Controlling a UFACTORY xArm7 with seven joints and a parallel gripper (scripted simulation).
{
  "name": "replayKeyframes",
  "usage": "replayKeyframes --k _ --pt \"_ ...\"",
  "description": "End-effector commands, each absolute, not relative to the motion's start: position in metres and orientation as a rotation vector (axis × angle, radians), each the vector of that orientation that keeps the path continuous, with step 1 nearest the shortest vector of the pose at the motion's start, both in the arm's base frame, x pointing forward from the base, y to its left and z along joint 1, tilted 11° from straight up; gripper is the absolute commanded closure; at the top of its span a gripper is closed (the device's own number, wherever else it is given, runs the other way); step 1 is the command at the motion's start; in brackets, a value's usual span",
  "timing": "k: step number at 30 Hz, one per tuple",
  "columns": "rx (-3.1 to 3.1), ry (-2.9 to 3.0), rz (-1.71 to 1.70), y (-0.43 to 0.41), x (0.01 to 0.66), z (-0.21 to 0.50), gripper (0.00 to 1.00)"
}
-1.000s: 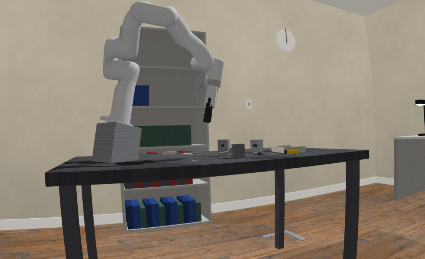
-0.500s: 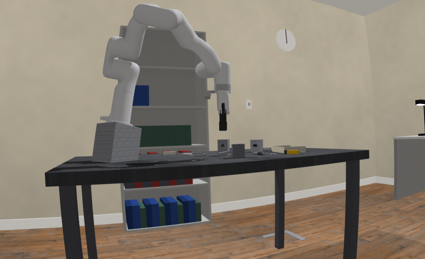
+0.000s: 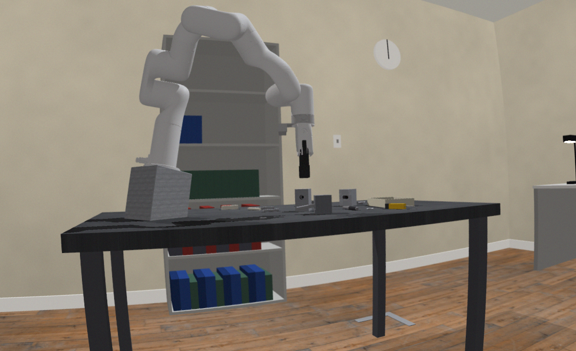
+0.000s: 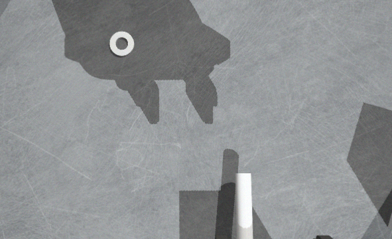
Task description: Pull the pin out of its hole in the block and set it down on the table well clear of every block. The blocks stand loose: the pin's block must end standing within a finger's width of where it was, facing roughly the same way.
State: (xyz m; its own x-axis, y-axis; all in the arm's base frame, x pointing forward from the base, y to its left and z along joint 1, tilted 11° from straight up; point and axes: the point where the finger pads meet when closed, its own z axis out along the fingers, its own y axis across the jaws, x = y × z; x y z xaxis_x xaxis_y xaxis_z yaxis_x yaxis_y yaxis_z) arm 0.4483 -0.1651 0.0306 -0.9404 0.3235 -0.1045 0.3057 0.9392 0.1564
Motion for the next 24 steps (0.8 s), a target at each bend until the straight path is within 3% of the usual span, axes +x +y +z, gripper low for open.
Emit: replayKeyframes --k 1,24 --pt "0.491 2.958 0.205 -0.1674 0.4501 0.0329 0.57" --pt "0.515 2.931 0.184 -0.1757 0.4534 0.0390 0.57"
